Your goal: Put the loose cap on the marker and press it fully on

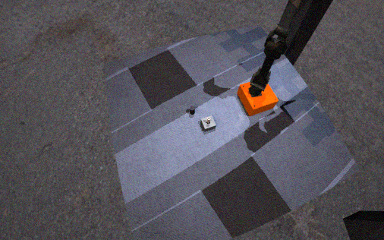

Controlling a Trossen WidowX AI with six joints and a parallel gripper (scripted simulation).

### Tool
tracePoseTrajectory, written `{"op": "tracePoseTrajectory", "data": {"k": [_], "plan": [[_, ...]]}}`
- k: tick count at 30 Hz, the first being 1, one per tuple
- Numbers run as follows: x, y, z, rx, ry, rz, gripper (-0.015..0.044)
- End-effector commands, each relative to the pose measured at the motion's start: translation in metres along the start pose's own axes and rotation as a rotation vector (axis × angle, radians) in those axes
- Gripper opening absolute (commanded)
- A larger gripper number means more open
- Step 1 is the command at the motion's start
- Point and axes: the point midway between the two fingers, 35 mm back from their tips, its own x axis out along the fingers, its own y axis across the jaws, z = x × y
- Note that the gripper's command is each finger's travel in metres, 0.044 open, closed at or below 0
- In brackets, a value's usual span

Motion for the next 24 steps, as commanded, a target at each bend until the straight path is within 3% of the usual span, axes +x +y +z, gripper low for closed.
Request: {"op": "tracePoseTrajectory", "data": {"k": [1, 6, 15, 24], "plan": [[0.0, -0.002, 0.0, -0.006, 0.0, -0.006, 0.0374], [0.004, -0.057, 0.007, -0.138, -0.003, -0.186, 0.0242], [-0.017, -0.196, 0.017, -0.357, 0.077, -0.604, 0.0241], [-0.097, -0.317, 0.04, -0.629, 0.201, -0.98, 0.0241]]}}
